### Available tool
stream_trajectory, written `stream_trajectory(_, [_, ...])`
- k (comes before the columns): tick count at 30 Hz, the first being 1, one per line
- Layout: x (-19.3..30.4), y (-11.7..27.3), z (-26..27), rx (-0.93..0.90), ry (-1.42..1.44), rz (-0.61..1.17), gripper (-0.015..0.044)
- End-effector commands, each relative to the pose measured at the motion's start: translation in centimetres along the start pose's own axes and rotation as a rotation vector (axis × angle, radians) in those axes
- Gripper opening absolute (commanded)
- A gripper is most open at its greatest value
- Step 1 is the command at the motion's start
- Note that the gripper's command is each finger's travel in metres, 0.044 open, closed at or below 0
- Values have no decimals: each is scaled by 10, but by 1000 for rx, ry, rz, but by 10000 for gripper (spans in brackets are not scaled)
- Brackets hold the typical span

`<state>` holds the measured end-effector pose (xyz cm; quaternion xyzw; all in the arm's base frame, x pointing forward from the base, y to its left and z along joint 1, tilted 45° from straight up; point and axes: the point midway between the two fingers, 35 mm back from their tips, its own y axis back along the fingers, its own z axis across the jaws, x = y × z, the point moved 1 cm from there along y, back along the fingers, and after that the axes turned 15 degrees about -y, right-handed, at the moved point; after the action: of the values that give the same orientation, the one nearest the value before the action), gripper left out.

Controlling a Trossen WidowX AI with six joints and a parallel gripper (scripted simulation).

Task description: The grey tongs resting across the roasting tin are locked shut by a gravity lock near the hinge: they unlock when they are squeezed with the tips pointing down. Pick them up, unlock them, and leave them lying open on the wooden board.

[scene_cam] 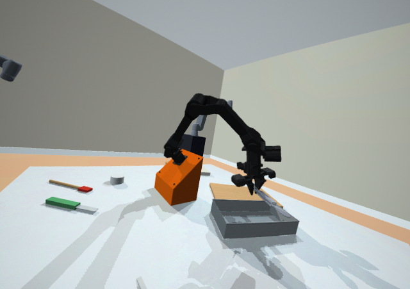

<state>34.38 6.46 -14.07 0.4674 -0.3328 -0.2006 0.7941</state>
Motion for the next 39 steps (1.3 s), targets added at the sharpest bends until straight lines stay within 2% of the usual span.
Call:
stream_trajectory(1, [1, 1, -2, -52, -35, 29, -150])
stream_trajectory(16, [6, 6, -3, -229, -135, 156, -150])
stream_trajectory(27, [2, 6, -4, -228, -153, 152, -150])
stream_trajectory(39, [-36, 20, -25, -197, -438, 178, -150])
